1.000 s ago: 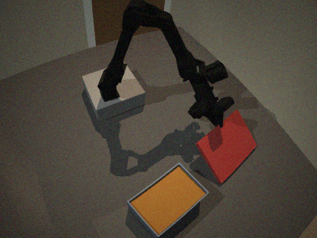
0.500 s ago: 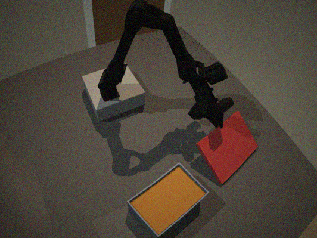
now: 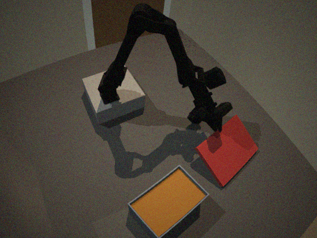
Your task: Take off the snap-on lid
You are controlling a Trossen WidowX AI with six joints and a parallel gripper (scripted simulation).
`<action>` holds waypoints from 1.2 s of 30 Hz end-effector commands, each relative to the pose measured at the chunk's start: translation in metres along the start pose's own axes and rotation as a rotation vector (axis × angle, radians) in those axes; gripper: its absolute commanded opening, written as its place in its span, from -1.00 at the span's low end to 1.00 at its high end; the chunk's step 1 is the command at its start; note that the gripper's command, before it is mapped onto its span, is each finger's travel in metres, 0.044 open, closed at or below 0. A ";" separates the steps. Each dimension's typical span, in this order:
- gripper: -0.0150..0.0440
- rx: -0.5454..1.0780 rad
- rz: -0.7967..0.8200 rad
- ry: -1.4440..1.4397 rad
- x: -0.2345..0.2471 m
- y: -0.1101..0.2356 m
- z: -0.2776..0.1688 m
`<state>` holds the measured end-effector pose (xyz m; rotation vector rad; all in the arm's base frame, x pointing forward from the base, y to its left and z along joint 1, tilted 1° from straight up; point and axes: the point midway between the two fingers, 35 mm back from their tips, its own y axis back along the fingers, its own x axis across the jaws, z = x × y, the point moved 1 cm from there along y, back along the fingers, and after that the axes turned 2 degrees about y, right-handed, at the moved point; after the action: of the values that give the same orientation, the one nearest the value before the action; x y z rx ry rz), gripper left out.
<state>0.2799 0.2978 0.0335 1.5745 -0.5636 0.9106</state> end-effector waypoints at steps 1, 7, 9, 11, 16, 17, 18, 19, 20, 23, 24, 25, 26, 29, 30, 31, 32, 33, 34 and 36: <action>-0.31 -0.004 -0.012 0.005 0.002 0.000 0.000; 0.22 -0.009 -0.030 0.014 0.004 0.001 -0.001; 0.40 -0.009 -0.030 0.014 0.004 0.001 -0.001; 0.44 -0.009 -0.030 0.014 0.004 0.001 -0.001; 0.89 -0.010 -0.031 0.014 -0.004 0.008 0.000; 0.97 -0.010 -0.032 0.014 -0.005 0.009 0.000; 1.00 -0.010 -0.032 0.014 -0.007 0.011 0.000; 1.00 -0.010 -0.032 0.014 -0.008 0.012 0.000; 1.00 -0.010 -0.032 0.014 -0.009 0.014 0.000; 1.00 -0.010 -0.033 0.014 -0.013 0.019 0.000; 1.00 -0.010 -0.033 0.014 -0.014 0.020 0.000; 1.00 -0.010 -0.033 0.014 -0.016 0.022 0.000; 1.00 -0.010 -0.034 0.014 -0.017 0.023 0.000; 1.00 -0.009 -0.034 0.014 -0.021 0.028 0.000; 1.00 -0.009 -0.034 0.014 -0.022 0.030 0.000; 1.00 -0.009 -0.035 0.014 -0.023 0.031 -0.001; 1.00 -0.009 -0.035 0.014 -0.025 0.033 -0.001; 1.00 -0.009 -0.035 0.014 -0.026 0.034 -0.001; 1.00 -0.009 -0.035 0.014 -0.027 0.036 -0.001; 1.00 -0.009 -0.036 0.014 -0.030 0.039 -0.001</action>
<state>0.2384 0.2916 0.0365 1.5740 -0.5361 0.8952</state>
